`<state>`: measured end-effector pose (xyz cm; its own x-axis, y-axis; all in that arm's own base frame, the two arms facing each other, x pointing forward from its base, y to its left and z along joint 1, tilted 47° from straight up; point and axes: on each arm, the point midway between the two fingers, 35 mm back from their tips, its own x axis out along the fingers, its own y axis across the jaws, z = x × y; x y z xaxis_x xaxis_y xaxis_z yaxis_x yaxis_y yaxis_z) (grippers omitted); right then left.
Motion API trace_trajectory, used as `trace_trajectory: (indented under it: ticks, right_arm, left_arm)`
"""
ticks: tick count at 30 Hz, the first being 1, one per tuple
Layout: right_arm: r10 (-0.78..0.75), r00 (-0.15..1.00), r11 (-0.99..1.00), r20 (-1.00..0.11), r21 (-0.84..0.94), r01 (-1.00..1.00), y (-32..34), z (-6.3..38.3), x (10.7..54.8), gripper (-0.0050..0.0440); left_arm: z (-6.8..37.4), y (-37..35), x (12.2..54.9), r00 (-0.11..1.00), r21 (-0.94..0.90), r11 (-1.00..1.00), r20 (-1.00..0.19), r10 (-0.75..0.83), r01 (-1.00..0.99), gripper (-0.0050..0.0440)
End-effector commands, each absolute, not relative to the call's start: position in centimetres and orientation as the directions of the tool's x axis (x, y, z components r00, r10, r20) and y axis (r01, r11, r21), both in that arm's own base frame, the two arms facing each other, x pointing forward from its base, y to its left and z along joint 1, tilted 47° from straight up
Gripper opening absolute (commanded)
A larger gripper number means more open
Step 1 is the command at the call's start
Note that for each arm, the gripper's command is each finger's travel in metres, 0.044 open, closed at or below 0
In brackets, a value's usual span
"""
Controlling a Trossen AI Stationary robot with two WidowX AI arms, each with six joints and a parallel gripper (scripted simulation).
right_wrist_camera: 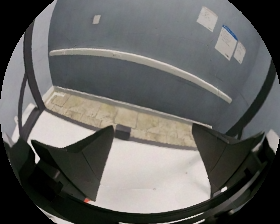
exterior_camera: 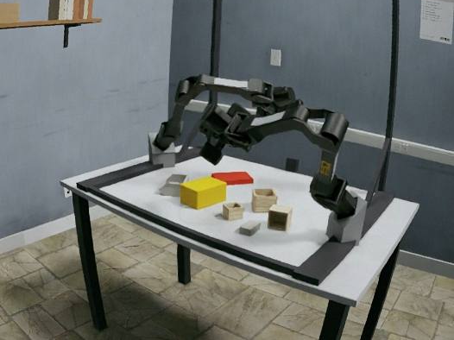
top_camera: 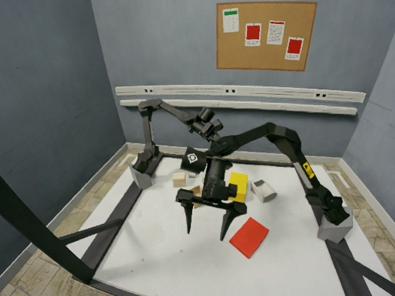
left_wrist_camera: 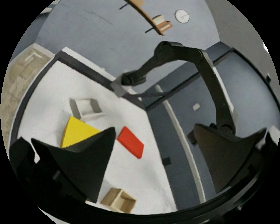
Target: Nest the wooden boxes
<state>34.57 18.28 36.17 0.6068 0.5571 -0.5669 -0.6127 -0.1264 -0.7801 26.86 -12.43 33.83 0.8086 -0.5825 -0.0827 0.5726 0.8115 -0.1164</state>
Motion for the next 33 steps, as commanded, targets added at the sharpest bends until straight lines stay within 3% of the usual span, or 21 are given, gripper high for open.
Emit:
trace_trajectory:
  ticks: [1,8,18,33]
  right_arm:
    - [0.506,0.627,-0.029,-0.593,-0.738,-0.674,17.7,35.8,32.8,0.04]
    - [0.328,0.602,0.233,-0.728,-0.555,-0.798,15.5,31.7,29.4,0.04]
    - [0.133,0.567,0.487,-0.813,-0.445,-0.752,12.6,28.5,25.9,0.04]
    - [-0.266,0.527,0.796,-0.807,-0.492,-0.353,5.6,24.5,19.7,0.04]
  left_arm:
    - [34.8,-10.8,26.9,0.843,-0.067,0.846,-0.069,-0.533,0.529,0.04]
    - [34.3,-6.2,27.5,0.926,0.051,0.929,-0.118,-0.36,0.367,0.04]
    - [33.8,-1.9,27.2,0.969,0.168,0.963,-0.165,-0.182,0.209,0.04]
    - [32.6,6.0,24.5,0.95,0.395,0.917,-0.26,0.174,-0.06,0.04]
